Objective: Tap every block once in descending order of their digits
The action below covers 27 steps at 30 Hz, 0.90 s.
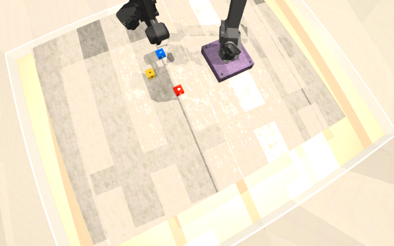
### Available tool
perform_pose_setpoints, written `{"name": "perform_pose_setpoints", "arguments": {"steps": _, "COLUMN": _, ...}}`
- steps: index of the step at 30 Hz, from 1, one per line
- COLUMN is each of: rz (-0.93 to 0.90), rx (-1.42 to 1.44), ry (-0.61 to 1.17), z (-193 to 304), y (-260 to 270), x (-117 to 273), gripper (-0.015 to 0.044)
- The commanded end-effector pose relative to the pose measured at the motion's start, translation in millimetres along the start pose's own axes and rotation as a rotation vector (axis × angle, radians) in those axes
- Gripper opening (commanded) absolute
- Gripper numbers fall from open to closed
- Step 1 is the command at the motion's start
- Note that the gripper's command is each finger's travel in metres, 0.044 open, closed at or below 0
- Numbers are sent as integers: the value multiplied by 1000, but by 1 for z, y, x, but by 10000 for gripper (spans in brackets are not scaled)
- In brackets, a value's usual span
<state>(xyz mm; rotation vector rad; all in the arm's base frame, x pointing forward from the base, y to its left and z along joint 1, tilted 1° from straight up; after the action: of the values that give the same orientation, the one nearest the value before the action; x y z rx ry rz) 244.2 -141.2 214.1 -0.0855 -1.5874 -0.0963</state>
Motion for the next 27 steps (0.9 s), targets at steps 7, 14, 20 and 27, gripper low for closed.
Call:
{"name": "perform_pose_setpoints", "arguments": {"steps": 7, "rz": 1, "rx": 5, "ry": -10, "z": -64, "y": 62, "x": 2, "gripper": 400}}
{"name": "perform_pose_setpoints", "arguments": {"steps": 14, "rz": -4, "rx": 1, "ry": -6, "z": -71, "y": 70, "x": 2, "gripper": 400}}
{"name": "perform_pose_setpoints", "arguments": {"steps": 20, "rz": -4, "rx": 1, "ry": -6, "z": -71, "y": 70, "x": 2, "gripper": 400}}
{"name": "perform_pose_setpoints", "arguments": {"steps": 27, "rz": -4, "rx": 1, "ry": -6, "z": -71, "y": 70, "x": 2, "gripper": 400}}
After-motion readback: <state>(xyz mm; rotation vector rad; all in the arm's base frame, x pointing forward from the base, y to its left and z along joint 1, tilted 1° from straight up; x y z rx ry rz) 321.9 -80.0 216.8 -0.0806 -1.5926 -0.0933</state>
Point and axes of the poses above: the point midway between the two fingers, 35 mm back from their tips, its own x axis back along the fingers, its own y axis across the jaws, z = x × y, the point moved 9 cm from there along x, back along the fingers, and after that the axes turned 6 degrees about -x, right-handed, at the moved point
